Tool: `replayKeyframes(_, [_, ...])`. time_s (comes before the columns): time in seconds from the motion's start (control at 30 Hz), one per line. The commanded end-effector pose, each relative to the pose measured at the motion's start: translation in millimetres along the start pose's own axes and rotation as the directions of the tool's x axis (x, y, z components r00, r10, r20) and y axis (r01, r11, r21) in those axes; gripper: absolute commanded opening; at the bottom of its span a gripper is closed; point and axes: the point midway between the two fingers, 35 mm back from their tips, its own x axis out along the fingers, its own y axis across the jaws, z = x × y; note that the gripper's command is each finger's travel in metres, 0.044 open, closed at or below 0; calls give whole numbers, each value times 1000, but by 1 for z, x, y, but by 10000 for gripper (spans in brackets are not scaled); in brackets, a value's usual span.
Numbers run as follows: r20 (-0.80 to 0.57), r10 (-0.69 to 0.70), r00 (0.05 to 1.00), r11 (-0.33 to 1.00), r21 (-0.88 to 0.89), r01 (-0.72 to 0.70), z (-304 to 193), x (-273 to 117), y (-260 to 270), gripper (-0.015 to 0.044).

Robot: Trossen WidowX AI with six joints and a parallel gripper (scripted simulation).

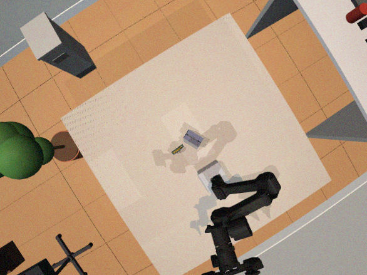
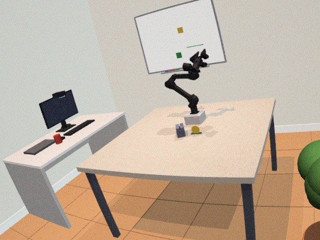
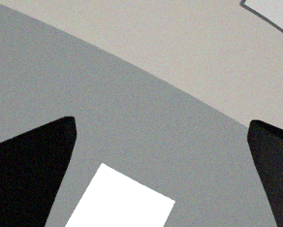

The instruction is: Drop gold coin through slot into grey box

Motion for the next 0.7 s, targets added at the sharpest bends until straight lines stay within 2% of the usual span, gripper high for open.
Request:
replayKeyframes(0.0, [1,5,1000,1000,4,-5,0,0,1,374])
replayKeyframes(0.1, [19,77,997,995,57,-78,4,0,21,295])
replayKeyframes(0.27, [88,346,934,904,234,-357,17,-15,96,164])
replayKeyframes(0.47, [183,653,735,630,407,-661,35,-65,183,161])
replayKeyframes(0.67, [269,862,430,243,524,-817,47,-144,247,161])
